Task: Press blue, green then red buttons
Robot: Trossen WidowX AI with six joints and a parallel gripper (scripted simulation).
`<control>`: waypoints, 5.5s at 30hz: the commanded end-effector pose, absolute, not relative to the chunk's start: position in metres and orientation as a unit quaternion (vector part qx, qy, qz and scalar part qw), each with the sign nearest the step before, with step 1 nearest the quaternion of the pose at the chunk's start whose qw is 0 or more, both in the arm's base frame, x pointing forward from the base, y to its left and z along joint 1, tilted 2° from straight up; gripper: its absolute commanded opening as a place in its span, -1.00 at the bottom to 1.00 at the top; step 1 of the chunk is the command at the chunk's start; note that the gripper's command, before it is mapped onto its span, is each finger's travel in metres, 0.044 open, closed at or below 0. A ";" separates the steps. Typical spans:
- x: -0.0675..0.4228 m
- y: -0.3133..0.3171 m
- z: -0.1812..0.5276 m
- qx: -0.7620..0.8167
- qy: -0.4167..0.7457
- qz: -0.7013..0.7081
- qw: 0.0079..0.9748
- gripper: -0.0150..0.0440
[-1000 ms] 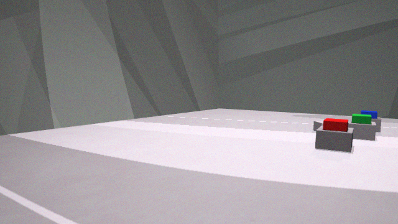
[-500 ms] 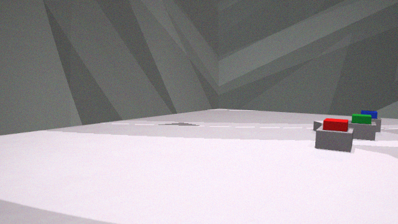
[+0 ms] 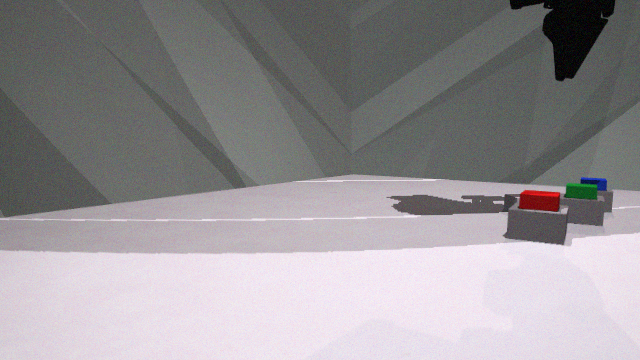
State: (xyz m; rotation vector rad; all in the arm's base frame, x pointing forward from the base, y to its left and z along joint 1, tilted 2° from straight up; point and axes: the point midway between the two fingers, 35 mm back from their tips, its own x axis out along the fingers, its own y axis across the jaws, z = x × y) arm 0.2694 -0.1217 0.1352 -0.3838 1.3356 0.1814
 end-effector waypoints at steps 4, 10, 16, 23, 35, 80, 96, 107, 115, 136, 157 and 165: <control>0.237 -0.132 0.093 -0.078 0.689 0.045 0.719 0.86; 0.239 -0.133 0.082 -0.078 0.689 0.045 0.719 0.69; 0.240 -0.135 0.031 -0.078 0.689 0.045 0.719 0.15; 0.240 -0.135 0.031 -0.078 0.689 0.045 0.719 -0.42; 0.240 -0.135 0.027 -0.078 0.689 0.045 0.719 -0.42; 0.240 -0.135 0.031 -0.078 0.689 0.045 0.719 -0.42; 0.241 -0.086 0.091 -0.076 0.689 0.047 0.719 -0.42; 0.236 -0.032 0.078 -0.074 0.689 0.049 0.720 -0.42; 0.237 -0.033 0.026 -0.074 0.689 0.049 0.720 -0.42; 0.238 -0.034 -0.006 -0.074 0.689 0.049 0.719 -0.42; 0.238 -0.034 -0.008 -0.074 0.689 0.049 0.719 -0.42; 0.237 -0.033 0.029 -0.074 0.689 0.049 0.720 -0.42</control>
